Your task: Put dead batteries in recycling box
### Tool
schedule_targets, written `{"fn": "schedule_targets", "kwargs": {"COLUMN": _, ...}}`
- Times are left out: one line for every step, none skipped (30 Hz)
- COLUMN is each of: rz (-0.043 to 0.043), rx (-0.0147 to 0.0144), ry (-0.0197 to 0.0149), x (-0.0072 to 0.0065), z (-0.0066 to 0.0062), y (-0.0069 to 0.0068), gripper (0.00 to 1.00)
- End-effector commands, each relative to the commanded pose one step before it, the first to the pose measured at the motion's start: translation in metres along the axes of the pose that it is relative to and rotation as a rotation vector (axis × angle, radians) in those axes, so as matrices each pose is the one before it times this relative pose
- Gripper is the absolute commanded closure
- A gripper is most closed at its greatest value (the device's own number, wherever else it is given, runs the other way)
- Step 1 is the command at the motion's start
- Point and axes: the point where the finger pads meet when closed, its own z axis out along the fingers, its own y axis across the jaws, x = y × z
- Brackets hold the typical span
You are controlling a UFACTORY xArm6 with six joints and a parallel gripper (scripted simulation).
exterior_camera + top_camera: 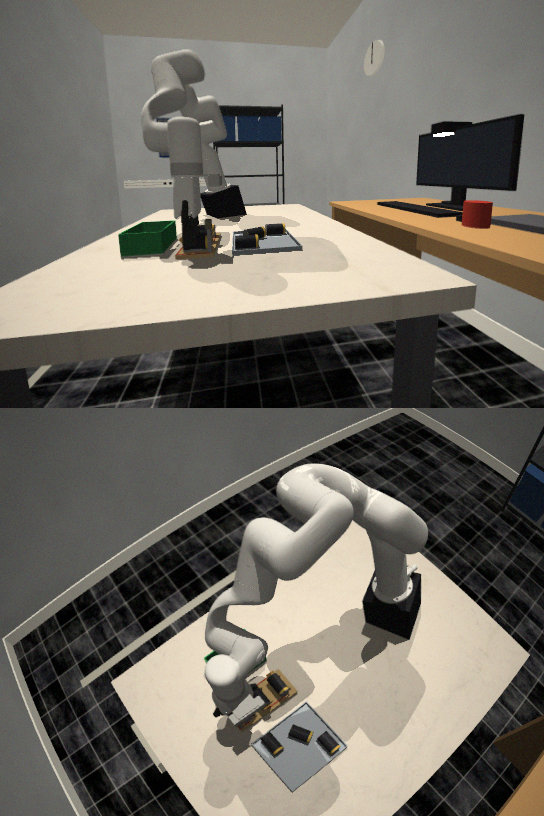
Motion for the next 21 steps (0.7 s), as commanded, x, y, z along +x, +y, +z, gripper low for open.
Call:
{"fn": "schedule_targets", "kwargs": {"rz": 0.00051, "rx": -0.00545, "ry": 0.00025, "x": -0.00010, "z": -0.00774, "y": 0.00217, "gripper": 0.49}}
{"fn": "schedule_targets", "kwargs": {"rz": 0.00000, "rx": 0.00000, "ry": 0.00001, "x": 0.00000, "z": -0.00247, "y": 0.00000, "gripper": 0.49}}
{"fn": "schedule_targets", "kwargs": {"rz": 0.00000, "rx": 0.00000, "ry": -0.00001, "x": 0.00000, "z": -0.00283, "y": 0.00000, "gripper": 0.49}}
{"fn": "schedule_targets", "kwargs": {"rz": 0.00000, "rx": 0.00000, "ry": 0.00000, "x": 0.00000, "z": -0.00318, "y": 0.00000, "gripper": 0.49}}
{"fn": "schedule_targets", "kwargs": {"rz": 0.00000, "rx": 0.00000, "ry": 0.00001, "x": 0.00000, "z": -0.00350, "y": -0.00001, "gripper": 0.49}}
{"fn": "schedule_targets", "kwargs": {"rz": 0.00000, "rx": 0.00000, "ry": 0.00000, "x": 0.00000, "z": -0.00381, "y": 0.00000, "gripper": 0.49}}
{"fn": "schedule_targets", "kwargs": {"rz": 0.00000, "rx": 0.00000, "ry": 0.00000, "x": 0.00000, "z": 0.00000, "y": 0.00000, "gripper": 0.49}}
{"fn": "schedule_targets", "kwargs": {"rz": 0.00000, "rx": 0.00000, "ry": 0.00000, "x": 0.00000, "z": 0.00000, "y": 0.00000, "gripper": 0.49}}
{"fn": "schedule_targets", "kwargs": {"rz": 0.00000, "rx": 0.00000, "ry": 0.00000, "x": 0.00000, "z": -0.00409, "y": 0.00000, "gripper": 0.49}}
{"fn": "schedule_targets", "kwargs": {"rz": 0.00000, "rx": 0.00000, "ry": 0.00000, "x": 0.00000, "z": -0.00433, "y": 0.00000, "gripper": 0.49}}
{"fn": "schedule_targets", "kwargs": {"rz": 0.00000, "rx": 0.00000, "ry": 0.00000, "x": 0.00000, "z": -0.00454, "y": 0.00000, "gripper": 0.49}}
{"fn": "schedule_targets", "kwargs": {"rz": 0.00000, "rx": 0.00000, "ry": 0.00000, "x": 0.00000, "z": -0.00471, "y": 0.00000, "gripper": 0.49}}
{"fn": "schedule_targets", "kwargs": {"rz": 0.00000, "rx": 0.00000, "ry": 0.00000, "x": 0.00000, "z": -0.00483, "y": 0.00000, "gripper": 0.49}}
{"fn": "schedule_targets", "kwargs": {"rz": 0.00000, "rx": 0.00000, "ry": 0.00000, "x": 0.00000, "z": -0.00491, "y": 0.00000, "gripper": 0.49}}
{"fn": "schedule_targets", "kwargs": {"rz": 0.00000, "rx": 0.00000, "ry": 0.00000, "x": 0.00000, "z": -0.00494, "y": 0.00000, "gripper": 0.49}}
{"fn": "schedule_targets", "kwargs": {"rz": 0.00000, "rx": 0.00000, "ry": 0.00000, "x": 0.00000, "z": -0.00491, "y": 0.00000, "gripper": 0.49}}
{"fn": "schedule_targets", "kwargs": {"rz": 0.00000, "rx": 0.00000, "ry": 0.00000, "x": 0.00000, "z": -0.00484, "y": 0.00000, "gripper": 0.49}}
{"fn": "schedule_targets", "kwargs": {"rz": 0.00000, "rx": 0.00000, "ry": 0.00000, "x": 0.00000, "z": -0.00471, "y": 0.00000, "gripper": 0.49}}
{"fn": "schedule_targets", "kwargs": {"rz": 0.00000, "rx": 0.00000, "ry": 0.00000, "x": 0.00000, "z": -0.00454, "y": 0.00000, "gripper": 0.49}}
{"fn": "schedule_targets", "kwargs": {"rz": 0.00000, "rx": 0.00000, "ry": 0.00000, "x": 0.00000, "z": -0.00431, "y": 0.00000, "gripper": 0.49}}
{"fn": "schedule_targets", "kwargs": {"rz": 0.00000, "rx": 0.00000, "ry": 0.00001, "x": 0.00000, "z": -0.00403, "y": 0.00000, "gripper": 0.49}}
